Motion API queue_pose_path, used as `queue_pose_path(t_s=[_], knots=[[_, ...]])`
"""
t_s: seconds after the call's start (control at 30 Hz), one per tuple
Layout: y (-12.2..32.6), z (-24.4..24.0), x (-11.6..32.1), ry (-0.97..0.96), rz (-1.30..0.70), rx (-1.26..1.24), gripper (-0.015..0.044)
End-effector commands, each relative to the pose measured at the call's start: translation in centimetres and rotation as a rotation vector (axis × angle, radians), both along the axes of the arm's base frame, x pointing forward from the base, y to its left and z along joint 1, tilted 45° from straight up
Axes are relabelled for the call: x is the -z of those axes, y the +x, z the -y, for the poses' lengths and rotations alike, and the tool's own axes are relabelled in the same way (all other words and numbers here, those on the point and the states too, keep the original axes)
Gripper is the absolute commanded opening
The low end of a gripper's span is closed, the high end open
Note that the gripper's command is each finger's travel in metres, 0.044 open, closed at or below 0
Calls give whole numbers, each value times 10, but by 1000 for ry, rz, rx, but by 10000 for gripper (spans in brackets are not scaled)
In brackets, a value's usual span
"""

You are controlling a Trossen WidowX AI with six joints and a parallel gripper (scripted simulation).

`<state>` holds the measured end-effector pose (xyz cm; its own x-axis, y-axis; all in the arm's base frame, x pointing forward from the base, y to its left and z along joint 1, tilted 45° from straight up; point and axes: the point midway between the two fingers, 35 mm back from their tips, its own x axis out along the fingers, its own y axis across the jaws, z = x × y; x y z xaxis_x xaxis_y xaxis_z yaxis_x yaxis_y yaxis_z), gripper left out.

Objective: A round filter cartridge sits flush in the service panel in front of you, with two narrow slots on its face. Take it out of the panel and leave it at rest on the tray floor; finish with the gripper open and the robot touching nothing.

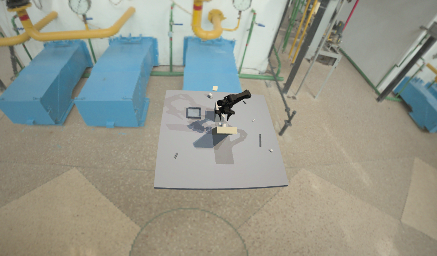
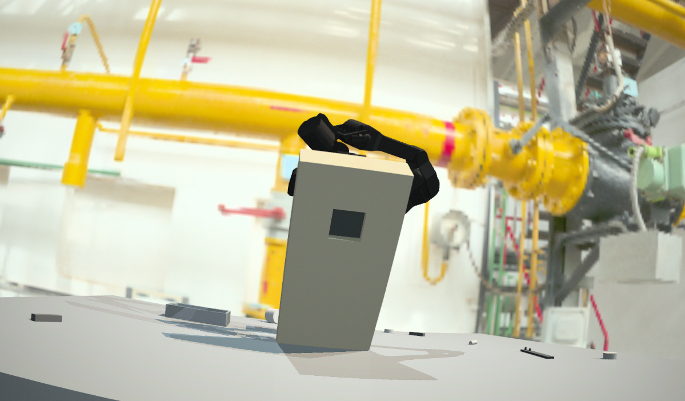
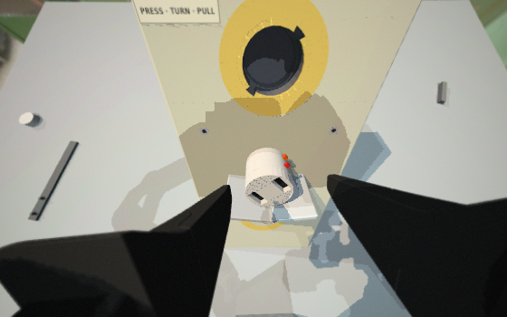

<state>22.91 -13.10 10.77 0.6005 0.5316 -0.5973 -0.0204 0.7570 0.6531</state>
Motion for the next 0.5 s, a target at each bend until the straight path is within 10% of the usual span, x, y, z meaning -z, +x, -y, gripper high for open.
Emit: queue_pose_path(t_s=[0.0,0.47], knots=[[-8,-13,12,67,-107,15,305],[3,-23,25,65,-108,15,305]])
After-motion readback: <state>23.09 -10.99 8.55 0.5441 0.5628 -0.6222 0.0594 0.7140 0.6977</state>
